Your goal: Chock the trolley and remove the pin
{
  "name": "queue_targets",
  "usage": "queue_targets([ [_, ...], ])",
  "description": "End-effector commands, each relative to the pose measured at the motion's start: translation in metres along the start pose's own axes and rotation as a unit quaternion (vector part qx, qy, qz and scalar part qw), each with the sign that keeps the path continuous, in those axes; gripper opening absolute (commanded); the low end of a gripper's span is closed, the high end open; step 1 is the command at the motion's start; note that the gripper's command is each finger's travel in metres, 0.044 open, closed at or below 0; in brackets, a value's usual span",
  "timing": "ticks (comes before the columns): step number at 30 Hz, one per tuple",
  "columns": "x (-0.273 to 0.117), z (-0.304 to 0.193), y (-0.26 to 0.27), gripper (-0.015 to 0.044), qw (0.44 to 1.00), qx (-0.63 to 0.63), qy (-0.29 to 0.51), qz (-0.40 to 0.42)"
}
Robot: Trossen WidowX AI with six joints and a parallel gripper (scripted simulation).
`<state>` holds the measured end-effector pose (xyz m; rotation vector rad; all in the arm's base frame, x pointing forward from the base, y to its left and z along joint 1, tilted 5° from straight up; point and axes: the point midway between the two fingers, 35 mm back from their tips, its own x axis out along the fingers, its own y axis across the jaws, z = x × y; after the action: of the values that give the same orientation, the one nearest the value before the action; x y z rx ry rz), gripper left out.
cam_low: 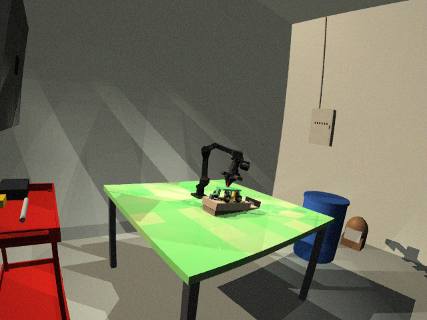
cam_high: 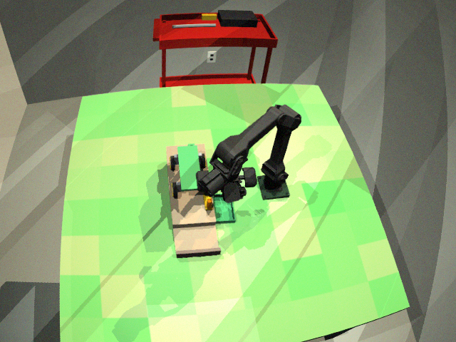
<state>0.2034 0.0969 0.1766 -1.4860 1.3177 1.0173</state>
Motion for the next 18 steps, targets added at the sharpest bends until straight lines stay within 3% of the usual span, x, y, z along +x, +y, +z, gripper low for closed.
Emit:
queue_targets([
  [1,-0.0033,0.0058,-0.0005,0.0,1.0,0.002,-0.002,-0.002],
  [18,-0.0024,0.0027,0.0005,0.0,0.977,-0.207,-0.042,-0.018],
])
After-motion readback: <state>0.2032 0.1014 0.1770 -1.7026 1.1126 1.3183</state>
